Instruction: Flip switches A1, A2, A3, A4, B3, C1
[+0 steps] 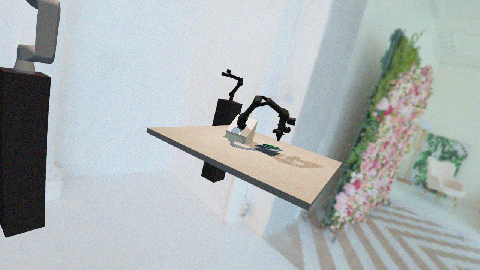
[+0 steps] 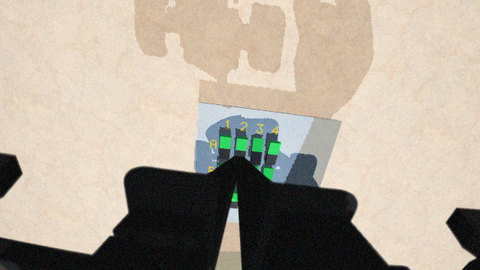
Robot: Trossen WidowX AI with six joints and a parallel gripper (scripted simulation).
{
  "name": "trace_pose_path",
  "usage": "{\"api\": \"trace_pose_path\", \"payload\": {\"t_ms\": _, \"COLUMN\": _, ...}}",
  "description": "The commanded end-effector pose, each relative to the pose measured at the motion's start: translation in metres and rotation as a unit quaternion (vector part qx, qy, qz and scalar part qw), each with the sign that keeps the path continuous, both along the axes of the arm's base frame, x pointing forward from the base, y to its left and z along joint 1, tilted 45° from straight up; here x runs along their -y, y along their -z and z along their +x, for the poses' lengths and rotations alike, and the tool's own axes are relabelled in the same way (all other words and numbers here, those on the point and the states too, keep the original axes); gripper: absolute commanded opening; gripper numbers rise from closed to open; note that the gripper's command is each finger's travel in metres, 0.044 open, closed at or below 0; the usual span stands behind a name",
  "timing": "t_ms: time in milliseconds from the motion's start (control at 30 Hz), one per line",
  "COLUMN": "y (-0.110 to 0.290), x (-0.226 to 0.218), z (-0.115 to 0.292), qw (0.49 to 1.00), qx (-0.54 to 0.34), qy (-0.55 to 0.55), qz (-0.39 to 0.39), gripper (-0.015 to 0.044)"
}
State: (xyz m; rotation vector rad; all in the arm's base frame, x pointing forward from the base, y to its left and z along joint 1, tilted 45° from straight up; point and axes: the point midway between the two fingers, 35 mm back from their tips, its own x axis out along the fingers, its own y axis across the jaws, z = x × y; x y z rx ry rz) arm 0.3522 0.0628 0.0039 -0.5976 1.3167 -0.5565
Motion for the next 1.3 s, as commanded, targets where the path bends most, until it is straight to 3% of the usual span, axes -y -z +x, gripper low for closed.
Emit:
{"api": "trace_pose_path", "payload": {"t_ms": 0, "y": 0.016, "x": 0.020, "z": 0.003, "qw": 1.000, "qx": -0.011, "qy": 0.008, "qz": -0.006, "gripper": 0.0000}}
{"api": "trace_pose_path", "payload": {"t_ms": 1267, "y": 0.033, "x": 0.037, "z": 0.007, "qw": 1.000, "qx": -0.011, "qy": 0.008, "qz": -0.006, "gripper": 0.0000}}
